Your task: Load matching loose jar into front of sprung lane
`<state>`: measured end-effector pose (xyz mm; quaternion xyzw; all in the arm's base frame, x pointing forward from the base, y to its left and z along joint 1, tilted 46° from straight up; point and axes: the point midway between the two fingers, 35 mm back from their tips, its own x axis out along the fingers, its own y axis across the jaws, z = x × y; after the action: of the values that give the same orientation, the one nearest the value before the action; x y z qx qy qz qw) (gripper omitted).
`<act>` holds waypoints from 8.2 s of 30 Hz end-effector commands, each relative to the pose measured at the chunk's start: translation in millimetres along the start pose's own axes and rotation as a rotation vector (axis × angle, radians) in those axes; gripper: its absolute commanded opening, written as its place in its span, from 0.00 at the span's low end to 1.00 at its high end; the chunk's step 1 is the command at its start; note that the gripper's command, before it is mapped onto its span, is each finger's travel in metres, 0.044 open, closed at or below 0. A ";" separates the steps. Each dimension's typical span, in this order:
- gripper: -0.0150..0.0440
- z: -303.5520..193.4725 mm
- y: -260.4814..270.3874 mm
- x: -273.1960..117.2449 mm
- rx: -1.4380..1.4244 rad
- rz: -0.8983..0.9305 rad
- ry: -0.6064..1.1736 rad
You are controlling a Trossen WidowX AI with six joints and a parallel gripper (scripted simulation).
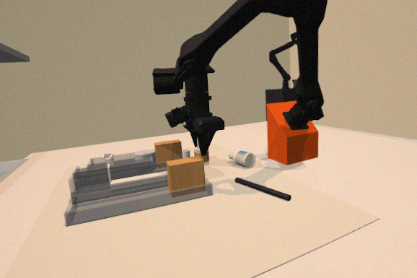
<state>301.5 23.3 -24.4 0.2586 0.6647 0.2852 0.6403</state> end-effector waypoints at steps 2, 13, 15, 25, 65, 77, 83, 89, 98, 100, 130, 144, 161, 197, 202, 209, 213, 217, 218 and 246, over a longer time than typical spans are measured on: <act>0.25 0.1 0.3 2.3 0.007 0.005 0.003; 0.25 5.1 0.2 2.5 0.007 0.005 0.002; 0.25 6.1 0.2 2.5 0.007 0.005 0.002; 0.25 10.7 0.2 2.6 0.007 0.005 0.002; 0.25 29.1 1.1 2.4 0.006 0.005 0.001; 0.25 34.5 1.7 1.7 0.006 0.005 0.001; 0.25 37.2 1.9 1.2 0.005 0.005 0.001; 0.25 39.9 2.2 0.5 0.005 0.005 0.001; 0.25 43.8 2.7 -0.6 0.005 0.005 0.001; 0.25 44.7 2.8 -0.8 0.005 0.006 0.001; 0.25 51.8 3.7 -2.1 0.005 0.006 0.000; 0.25 51.8 3.7 -1.7 0.005 0.006 0.000; 0.25 51.8 3.7 0.0 0.005 0.006 0.000; 0.25 55.9 3.8 -0.1 0.005 0.006 0.000; 0.25 56.2 3.8 0.2 0.005 0.006 0.000; 0.25 56.2 3.8 2.0 0.005 0.006 0.000; 0.25 56.3 3.8 3.2 0.005 0.006 0.000; 0.25 56.3 3.8 4.3 0.005 0.006 0.000; 0.25 56.3 3.8 4.6 0.005 0.006 0.000; 0.25 55.7 3.8 12.6 0.005 0.006 0.000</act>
<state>352.4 34.5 -31.4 0.2609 0.6724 0.2807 0.6332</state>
